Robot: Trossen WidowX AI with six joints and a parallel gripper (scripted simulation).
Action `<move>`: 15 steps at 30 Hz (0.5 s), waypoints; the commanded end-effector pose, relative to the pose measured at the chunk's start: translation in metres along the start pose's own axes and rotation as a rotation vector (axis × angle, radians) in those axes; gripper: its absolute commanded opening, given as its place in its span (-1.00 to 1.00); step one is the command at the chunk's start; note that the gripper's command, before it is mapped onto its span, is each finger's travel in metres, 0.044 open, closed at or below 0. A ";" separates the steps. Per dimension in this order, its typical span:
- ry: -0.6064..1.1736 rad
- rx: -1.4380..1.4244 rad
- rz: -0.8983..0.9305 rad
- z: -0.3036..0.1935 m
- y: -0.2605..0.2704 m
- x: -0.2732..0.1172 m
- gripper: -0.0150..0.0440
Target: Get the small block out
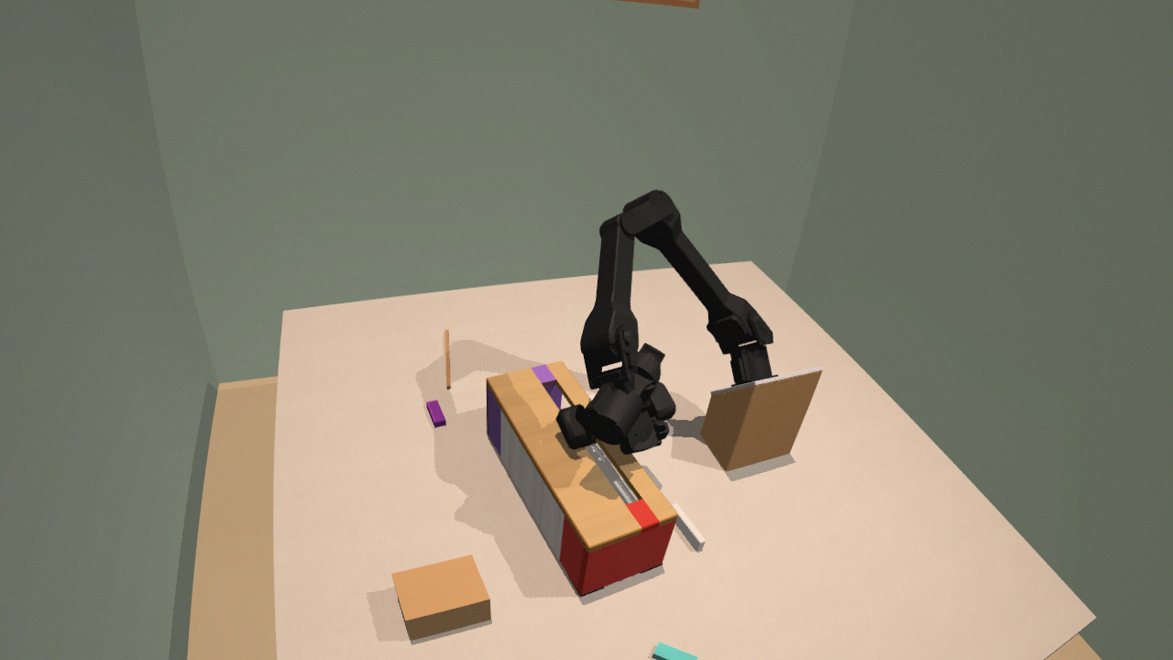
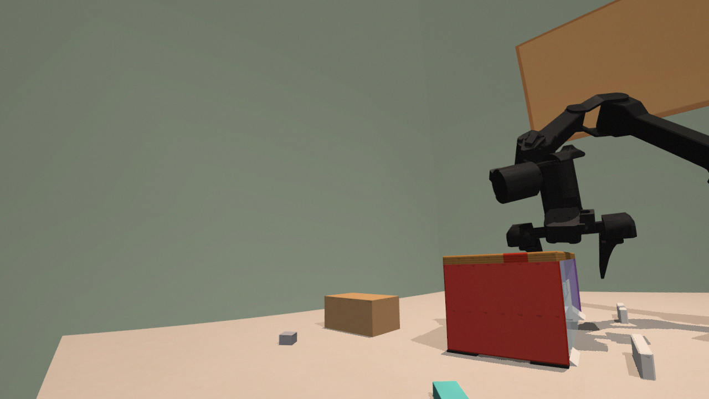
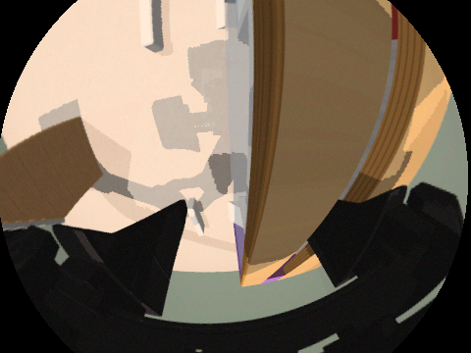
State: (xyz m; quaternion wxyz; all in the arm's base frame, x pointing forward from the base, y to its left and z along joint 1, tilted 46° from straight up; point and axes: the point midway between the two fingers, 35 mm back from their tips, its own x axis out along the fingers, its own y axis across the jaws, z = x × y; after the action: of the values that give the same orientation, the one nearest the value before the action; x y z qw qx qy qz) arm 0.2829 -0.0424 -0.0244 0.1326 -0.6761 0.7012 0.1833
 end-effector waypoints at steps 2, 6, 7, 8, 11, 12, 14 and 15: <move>0.001 0.024 -0.004 -0.011 -0.003 0.003 0.86; 0.001 0.024 -0.004 -0.015 -0.003 0.005 0.86; 0.001 0.024 -0.004 -0.016 -0.003 0.005 0.86; 0.001 0.024 -0.004 -0.018 -0.003 0.006 0.86; 0.001 0.024 -0.004 -0.021 -0.003 0.007 0.86; 0.001 0.024 -0.004 -0.022 -0.003 0.007 0.86; 0.001 0.024 -0.004 -0.024 -0.003 0.008 0.86; 0.001 0.024 -0.004 -0.025 -0.003 0.009 0.86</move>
State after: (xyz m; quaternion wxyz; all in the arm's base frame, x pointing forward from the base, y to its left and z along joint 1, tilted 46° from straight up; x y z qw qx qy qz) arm 0.2836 -0.0550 -0.0119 0.1322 -0.6760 0.7012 0.1840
